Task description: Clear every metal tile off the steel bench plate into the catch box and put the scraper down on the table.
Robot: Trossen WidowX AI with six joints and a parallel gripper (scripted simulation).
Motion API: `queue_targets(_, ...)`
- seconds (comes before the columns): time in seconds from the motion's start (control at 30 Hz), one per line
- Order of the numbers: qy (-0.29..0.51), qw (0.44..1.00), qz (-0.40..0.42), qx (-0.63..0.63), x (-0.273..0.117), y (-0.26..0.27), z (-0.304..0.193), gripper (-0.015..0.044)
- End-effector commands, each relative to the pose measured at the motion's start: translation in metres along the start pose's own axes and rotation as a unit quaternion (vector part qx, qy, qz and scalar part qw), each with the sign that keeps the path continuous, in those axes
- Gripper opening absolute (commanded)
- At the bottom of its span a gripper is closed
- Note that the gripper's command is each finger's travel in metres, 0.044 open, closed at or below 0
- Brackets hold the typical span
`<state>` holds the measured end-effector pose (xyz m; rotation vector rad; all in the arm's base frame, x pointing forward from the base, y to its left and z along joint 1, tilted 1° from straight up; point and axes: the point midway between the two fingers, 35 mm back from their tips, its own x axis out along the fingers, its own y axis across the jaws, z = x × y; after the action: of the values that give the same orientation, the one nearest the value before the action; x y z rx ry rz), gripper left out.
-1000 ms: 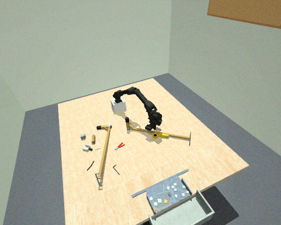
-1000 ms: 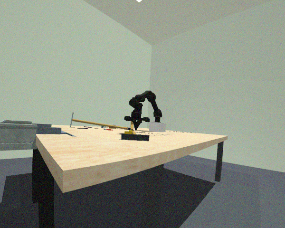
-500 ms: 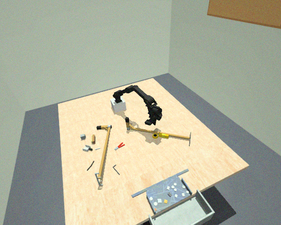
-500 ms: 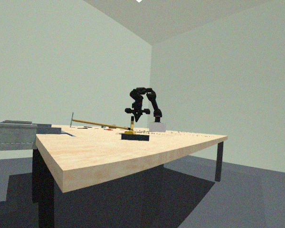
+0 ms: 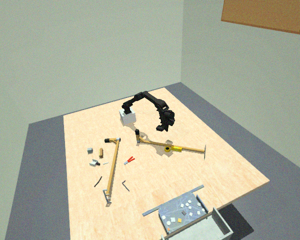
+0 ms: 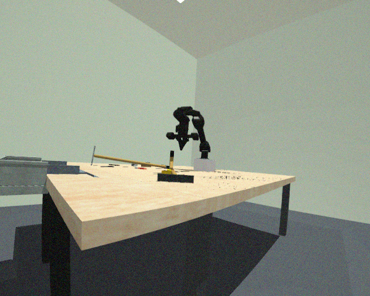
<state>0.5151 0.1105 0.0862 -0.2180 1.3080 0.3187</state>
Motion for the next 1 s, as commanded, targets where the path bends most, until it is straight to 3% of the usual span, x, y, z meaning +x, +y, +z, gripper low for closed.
queue_targets(0.0, 0.002, 1.0, 0.0, 0.002, -0.018, 0.012, -0.004, 0.0)
queue_targets(0.27, 0.002, 1.0, -0.001, 0.003, -0.021, 0.016, -0.006, 0.0)
queue_targets(0.97, 0.002, 1.0, -0.005, 0.021, 0.034, 0.015, -0.009, 0.0)
